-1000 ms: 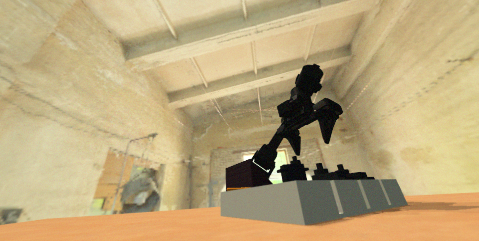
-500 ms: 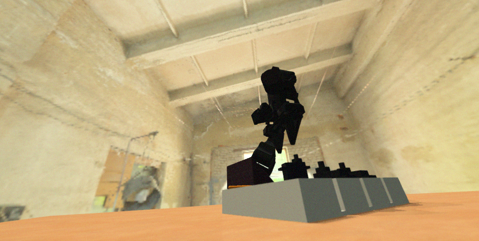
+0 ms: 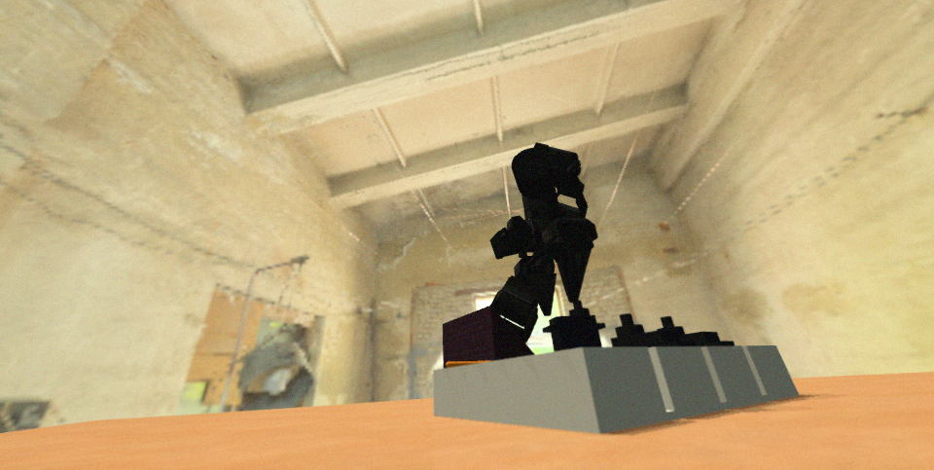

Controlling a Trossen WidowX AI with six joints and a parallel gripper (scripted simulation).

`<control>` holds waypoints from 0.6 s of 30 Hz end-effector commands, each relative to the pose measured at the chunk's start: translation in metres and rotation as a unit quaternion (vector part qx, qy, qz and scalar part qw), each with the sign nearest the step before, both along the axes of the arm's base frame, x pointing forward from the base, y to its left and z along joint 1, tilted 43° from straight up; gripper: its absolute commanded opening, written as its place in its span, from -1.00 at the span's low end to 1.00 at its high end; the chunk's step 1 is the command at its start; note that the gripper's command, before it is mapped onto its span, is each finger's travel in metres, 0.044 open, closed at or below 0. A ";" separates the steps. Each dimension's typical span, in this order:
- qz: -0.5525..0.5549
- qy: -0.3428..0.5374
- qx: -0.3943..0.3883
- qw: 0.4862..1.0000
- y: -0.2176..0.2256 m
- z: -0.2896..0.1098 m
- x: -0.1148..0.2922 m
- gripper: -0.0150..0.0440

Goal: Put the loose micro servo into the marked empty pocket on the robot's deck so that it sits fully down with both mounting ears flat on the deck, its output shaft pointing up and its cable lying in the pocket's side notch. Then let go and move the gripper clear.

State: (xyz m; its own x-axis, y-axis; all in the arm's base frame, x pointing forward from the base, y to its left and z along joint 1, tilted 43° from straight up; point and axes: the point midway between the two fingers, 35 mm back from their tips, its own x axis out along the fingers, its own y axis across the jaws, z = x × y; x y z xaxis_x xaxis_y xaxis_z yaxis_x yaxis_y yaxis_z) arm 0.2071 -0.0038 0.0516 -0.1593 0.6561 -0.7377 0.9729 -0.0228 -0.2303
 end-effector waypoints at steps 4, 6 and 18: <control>-0.003 0.002 0.003 1.000 0.008 -0.007 -0.002 1.00; -0.003 0.002 0.003 1.000 0.010 -0.009 -0.003 1.00; -0.003 0.002 0.003 1.000 0.015 -0.015 -0.004 0.47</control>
